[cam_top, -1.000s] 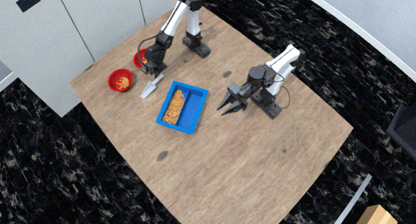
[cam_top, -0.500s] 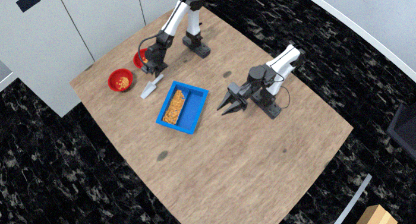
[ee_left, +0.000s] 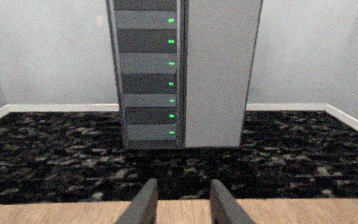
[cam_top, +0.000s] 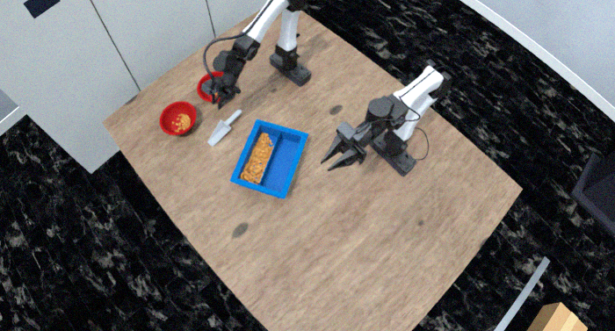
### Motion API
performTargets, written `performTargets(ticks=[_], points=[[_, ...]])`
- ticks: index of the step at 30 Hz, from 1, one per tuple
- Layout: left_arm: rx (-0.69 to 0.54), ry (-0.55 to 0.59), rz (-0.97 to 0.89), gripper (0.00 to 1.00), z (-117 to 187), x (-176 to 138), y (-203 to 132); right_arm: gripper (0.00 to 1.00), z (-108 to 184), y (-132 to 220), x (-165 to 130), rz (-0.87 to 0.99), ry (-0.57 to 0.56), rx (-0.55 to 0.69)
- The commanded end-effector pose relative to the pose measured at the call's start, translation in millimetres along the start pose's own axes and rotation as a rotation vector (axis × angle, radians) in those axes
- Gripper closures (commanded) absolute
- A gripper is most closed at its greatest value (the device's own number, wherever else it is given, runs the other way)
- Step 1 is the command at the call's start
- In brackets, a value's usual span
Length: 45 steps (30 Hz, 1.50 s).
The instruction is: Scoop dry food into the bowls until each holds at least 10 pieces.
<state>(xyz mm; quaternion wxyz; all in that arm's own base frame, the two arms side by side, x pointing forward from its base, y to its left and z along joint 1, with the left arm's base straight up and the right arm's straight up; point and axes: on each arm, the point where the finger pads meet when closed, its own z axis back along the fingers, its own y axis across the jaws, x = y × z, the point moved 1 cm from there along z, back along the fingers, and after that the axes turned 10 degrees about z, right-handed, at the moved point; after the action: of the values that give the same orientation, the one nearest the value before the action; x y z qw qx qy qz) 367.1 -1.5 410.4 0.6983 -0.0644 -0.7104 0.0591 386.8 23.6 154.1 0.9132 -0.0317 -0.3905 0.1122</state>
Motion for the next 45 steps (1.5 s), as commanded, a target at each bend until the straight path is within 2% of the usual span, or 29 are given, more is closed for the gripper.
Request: performTargets(ticks=[1,2,4,5,7,14,19,22,35,41,42,43,45], points=[[0.004,-0.028,-0.001,0.73,-1.0,7.1,1.1,0.68,20.8,-12.3,49.3,-0.007,-0.169,-0.027],[0.009,-0.002,-0.003,0.73,-2.9,-5.4,2.9,0.68,25.0,-13.8,55.4,-0.005,-0.193,-0.032],[0.009,-0.002,-0.003,0.73,-2.9,-5.4,2.9,0.68,25.0,-13.8,55.4,-0.005,-0.193,-0.032],[0.001,-0.056,-0.003,0.73,1.9,19.5,-1.1,0.68,25.4,-14.6,58.9,-0.005,-0.205,-0.034],[-0.013,-0.069,-0.005,0.73,5.2,25.8,-6.0,0.68,38.5,-17.8,70.2,-0.004,-0.256,-0.045],[-0.015,-0.041,-0.006,0.73,-2.2,16.7,-5.4,0.68,76.3,-29.5,108.0,-0.01,-0.421,-0.084],[-0.014,-0.059,-0.008,0.73,2.6,23.1,-4.9,0.68,105.0,-36.5,130.0,-0.013,-0.53,-0.109],[-0.011,-0.048,-0.003,0.73,2.5,19.6,-3.9,0.68,106.2,-37.4,132.9,-0.013,-0.54,-0.112],[-0.005,-0.053,-0.008,0.73,0.4,20.6,-1.5,0.68,194.5,-51.2,176.0,-0.013,-0.818,-0.18],[-0.006,-0.045,-0.007,0.73,-1.5,17.1,-3.5,0.68,190.3,-49.1,174.2,-0.01,-0.805,-0.173],[-0.003,-0.046,-0.007,0.73,-1.6,17.2,-2.4,0.68,202.0,-48.7,175.0,-0.009,-0.828,-0.177],[0.0,-0.047,-0.007,0.73,-1.4,17.7,-1.1,0.68,186.7,-47.9,171.5,-0.01,-0.784,-0.167],[-0.004,-0.04,-0.008,0.73,-2.9,15.0,-3.2,0.68,211.2,-51.0,177.4,-0.014,-0.851,-0.192]])
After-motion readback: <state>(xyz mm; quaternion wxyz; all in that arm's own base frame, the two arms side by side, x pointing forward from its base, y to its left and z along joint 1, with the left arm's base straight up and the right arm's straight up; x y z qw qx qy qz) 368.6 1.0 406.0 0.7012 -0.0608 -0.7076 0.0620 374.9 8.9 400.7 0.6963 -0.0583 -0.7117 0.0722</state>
